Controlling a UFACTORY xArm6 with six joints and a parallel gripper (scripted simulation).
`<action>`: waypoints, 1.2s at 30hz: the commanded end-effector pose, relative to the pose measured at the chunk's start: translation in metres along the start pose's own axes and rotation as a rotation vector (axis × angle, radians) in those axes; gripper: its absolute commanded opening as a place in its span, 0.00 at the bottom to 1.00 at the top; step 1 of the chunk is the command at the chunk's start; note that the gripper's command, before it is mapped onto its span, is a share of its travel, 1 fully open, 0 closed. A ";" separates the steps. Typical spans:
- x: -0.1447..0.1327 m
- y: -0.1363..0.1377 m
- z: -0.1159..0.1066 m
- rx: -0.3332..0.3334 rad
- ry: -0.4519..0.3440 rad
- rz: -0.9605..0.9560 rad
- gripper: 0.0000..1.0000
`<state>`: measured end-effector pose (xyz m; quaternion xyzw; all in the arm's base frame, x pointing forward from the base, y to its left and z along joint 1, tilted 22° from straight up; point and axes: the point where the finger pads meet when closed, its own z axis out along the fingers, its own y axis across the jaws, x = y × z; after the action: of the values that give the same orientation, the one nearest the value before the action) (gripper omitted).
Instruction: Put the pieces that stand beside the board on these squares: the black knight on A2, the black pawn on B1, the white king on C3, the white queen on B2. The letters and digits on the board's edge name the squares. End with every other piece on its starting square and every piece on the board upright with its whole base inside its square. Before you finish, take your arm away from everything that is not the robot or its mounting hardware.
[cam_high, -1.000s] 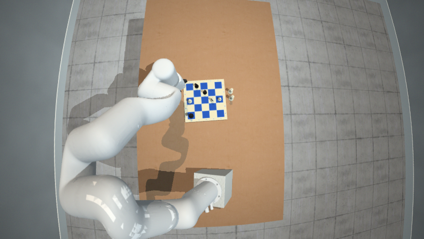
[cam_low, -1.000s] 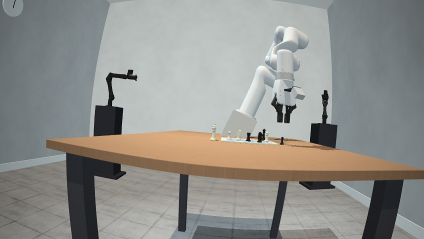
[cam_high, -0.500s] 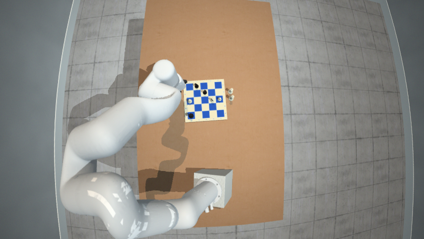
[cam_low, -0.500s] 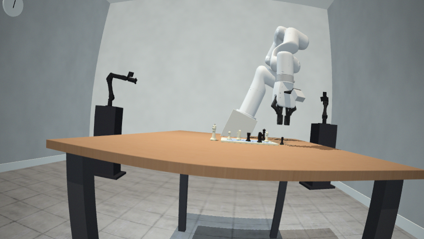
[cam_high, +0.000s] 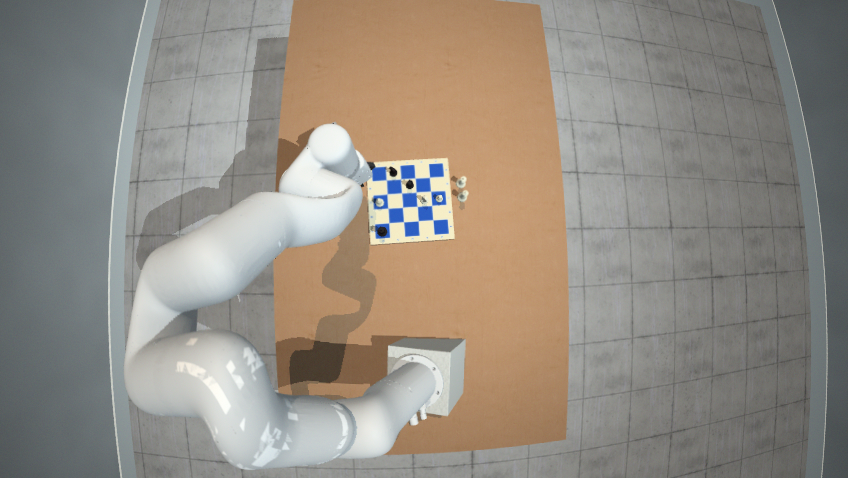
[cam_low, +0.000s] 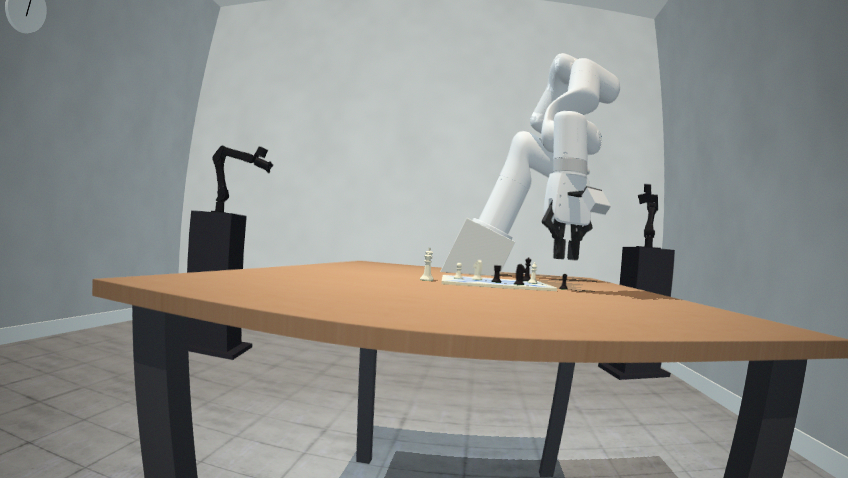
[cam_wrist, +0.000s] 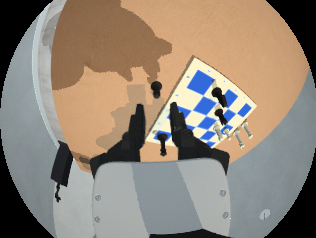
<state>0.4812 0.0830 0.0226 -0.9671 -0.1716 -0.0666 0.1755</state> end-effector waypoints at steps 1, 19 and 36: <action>0.002 0.000 0.006 -0.001 0.004 -0.001 0.34; 0.002 0.000 0.021 -0.001 0.004 -0.001 0.34; 0.002 0.000 0.022 -0.001 0.004 -0.001 0.34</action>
<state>0.4830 0.0919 0.0009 -0.9671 -0.1716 -0.0665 0.1756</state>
